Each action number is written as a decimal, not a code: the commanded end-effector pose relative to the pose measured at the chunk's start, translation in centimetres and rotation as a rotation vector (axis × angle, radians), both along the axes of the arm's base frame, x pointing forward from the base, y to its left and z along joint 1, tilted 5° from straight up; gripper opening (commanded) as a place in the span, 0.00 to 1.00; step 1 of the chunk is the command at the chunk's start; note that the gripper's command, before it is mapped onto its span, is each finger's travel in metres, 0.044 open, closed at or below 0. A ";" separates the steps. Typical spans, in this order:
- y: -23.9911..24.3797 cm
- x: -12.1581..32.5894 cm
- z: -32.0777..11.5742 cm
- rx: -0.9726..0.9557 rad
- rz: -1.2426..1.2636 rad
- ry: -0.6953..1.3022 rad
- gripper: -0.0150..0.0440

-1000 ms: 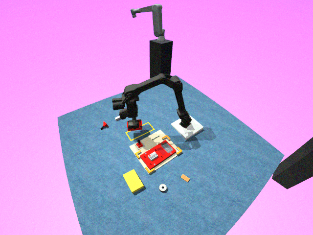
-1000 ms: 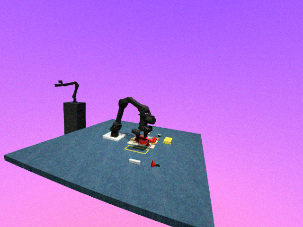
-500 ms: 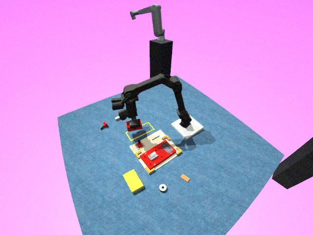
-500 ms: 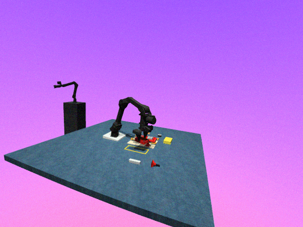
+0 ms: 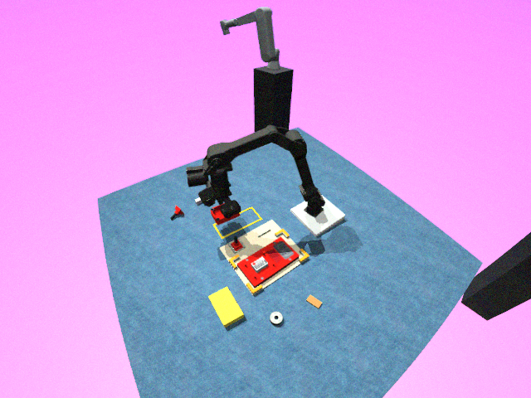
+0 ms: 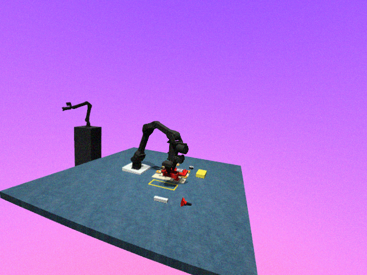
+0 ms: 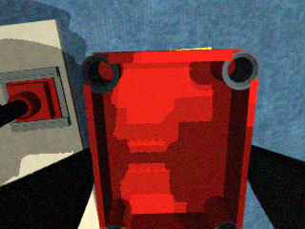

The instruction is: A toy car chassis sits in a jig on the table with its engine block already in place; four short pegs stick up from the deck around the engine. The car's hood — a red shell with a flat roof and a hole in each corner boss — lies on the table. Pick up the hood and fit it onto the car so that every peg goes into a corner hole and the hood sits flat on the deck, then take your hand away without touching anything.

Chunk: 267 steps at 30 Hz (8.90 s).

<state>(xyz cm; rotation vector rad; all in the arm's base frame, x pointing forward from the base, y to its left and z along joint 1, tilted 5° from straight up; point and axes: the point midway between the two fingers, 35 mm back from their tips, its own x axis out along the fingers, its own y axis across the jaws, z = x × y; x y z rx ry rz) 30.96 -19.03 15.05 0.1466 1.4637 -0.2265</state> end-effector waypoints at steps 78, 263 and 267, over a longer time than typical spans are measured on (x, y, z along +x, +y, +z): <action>-0.8 0.9 -1.3 -0.020 0.015 -0.150 1.00; -0.2 -1.5 -10.1 -0.234 0.082 -1.010 0.77; -0.2 -1.5 -10.1 -0.234 0.082 -1.010 0.72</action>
